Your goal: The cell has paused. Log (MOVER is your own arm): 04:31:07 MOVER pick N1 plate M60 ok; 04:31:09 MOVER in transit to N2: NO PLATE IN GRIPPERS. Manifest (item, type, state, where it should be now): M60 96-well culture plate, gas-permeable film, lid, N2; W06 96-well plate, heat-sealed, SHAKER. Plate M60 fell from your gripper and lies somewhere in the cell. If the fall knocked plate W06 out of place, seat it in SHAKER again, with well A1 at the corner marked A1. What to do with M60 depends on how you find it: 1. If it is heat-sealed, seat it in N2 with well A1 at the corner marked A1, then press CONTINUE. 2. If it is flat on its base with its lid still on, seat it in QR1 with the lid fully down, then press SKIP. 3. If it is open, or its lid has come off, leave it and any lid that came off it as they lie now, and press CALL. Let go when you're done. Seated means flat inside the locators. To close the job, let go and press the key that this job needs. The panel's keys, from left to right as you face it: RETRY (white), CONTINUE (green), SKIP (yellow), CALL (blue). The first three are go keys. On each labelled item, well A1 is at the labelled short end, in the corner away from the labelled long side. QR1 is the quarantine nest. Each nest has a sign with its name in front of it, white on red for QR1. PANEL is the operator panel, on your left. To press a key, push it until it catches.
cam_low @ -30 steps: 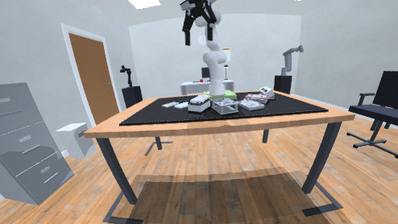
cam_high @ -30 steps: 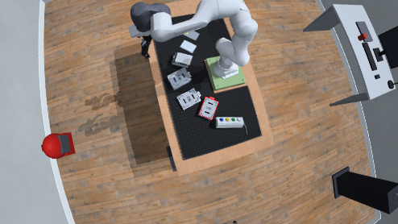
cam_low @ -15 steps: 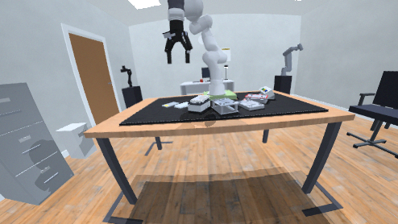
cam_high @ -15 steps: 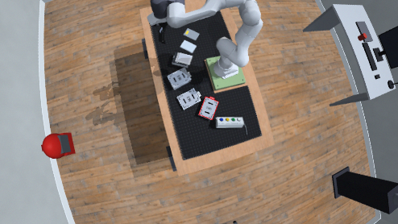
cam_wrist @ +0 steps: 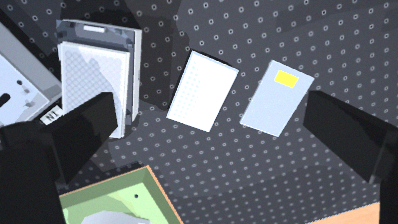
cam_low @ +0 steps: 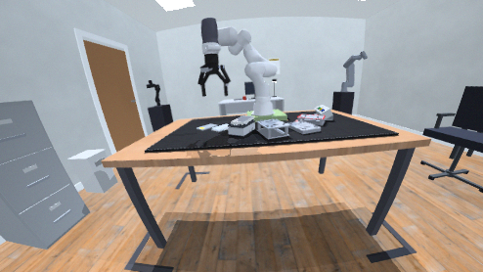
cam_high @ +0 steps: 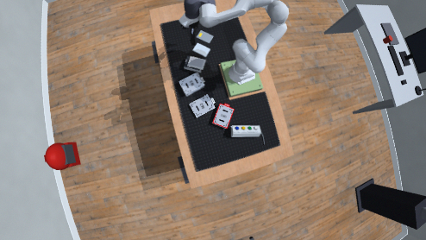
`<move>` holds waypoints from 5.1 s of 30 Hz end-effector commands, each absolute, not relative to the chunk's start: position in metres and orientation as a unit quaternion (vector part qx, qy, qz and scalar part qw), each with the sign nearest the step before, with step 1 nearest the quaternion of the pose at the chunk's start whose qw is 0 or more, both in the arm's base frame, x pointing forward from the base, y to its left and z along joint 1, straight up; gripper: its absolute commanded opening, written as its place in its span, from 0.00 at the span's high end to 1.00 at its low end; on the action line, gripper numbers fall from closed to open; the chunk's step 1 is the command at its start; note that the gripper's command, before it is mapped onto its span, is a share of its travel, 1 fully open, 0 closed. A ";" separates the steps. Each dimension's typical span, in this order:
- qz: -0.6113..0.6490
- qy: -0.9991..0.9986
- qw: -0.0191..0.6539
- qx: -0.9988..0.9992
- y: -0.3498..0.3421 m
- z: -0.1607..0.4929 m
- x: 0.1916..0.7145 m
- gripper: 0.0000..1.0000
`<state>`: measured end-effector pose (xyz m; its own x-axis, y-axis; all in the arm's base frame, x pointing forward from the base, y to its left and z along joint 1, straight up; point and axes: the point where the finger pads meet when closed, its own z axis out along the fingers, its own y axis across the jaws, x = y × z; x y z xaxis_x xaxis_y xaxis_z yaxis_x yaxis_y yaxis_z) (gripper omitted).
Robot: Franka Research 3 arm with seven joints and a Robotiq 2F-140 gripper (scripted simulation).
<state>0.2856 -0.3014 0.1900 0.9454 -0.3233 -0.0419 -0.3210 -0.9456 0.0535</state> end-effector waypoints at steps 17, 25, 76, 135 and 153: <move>0.000 0.002 0.004 1.000 -0.291 0.131 0.231 0.00; 0.002 0.011 0.002 1.000 -0.288 0.126 0.227 0.00; 0.007 -0.040 0.001 0.999 -0.262 0.131 0.249 0.90; 0.003 -0.255 0.001 0.967 -0.149 0.126 0.302 0.30; 0.003 -0.255 0.001 0.967 -0.149 0.126 0.302 0.30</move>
